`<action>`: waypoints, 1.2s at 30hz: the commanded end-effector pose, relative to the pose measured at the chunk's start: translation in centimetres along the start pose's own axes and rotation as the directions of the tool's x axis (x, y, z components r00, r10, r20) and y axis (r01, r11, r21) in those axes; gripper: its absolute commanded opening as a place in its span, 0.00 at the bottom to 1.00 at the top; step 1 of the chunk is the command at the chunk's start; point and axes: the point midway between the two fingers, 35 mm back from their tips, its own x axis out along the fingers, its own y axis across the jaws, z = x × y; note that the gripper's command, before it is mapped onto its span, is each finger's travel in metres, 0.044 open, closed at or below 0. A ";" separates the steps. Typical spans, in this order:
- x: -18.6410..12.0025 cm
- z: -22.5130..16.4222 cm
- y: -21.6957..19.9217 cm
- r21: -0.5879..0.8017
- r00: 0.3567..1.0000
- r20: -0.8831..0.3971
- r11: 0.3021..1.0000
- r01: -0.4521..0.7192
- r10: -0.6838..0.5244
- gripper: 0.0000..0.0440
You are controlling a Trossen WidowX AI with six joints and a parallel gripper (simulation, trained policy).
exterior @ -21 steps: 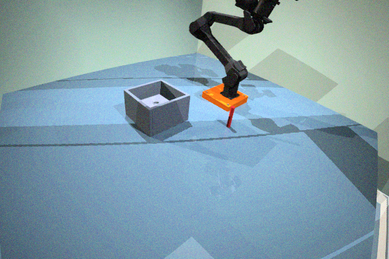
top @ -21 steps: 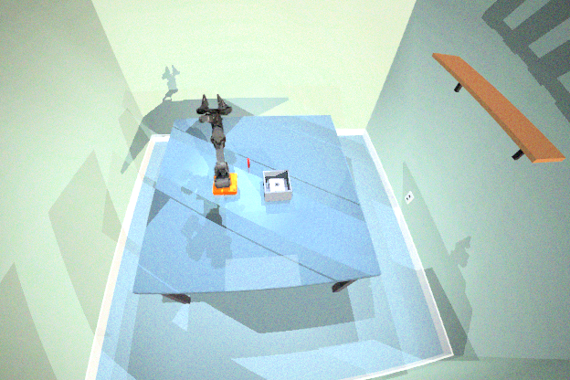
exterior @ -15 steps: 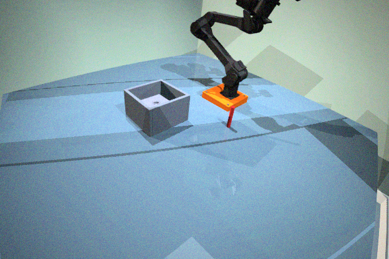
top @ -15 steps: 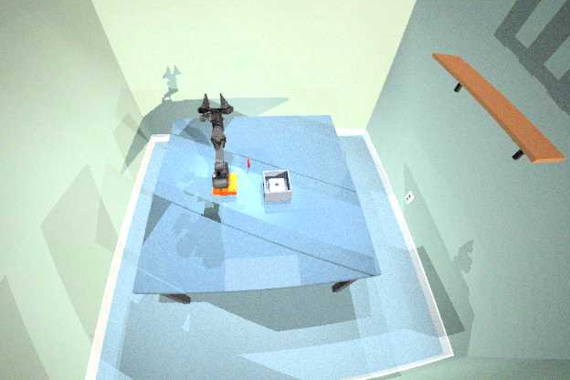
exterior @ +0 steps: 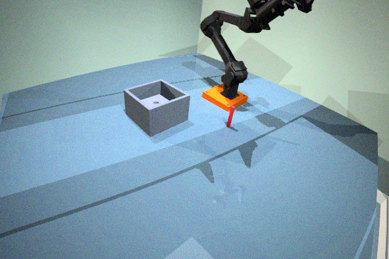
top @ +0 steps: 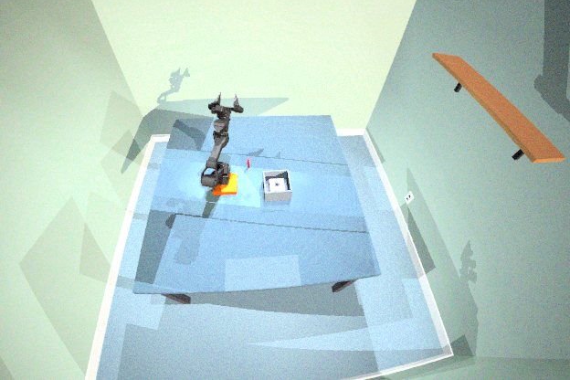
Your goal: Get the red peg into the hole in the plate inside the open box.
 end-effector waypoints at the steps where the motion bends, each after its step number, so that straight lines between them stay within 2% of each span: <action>1: 0.2 -2.9 -1.3 0.040 0.990 -0.129 0.998 0.057 -0.051 0.97; 10: -1.0 -8.8 -4.7 0.106 0.905 -0.389 0.968 0.228 -0.171 0.95; 19: -3.9 -13.6 -8.0 0.132 0.748 -0.598 0.886 0.444 -0.286 0.94; 27: -7.4 -16.8 -10.4 0.116 0.567 -0.740 0.762 0.638 -0.362 0.94; 36: -11.9 -19.3 -12.1 0.054 0.335 -0.850 0.567 0.822 -0.405 0.96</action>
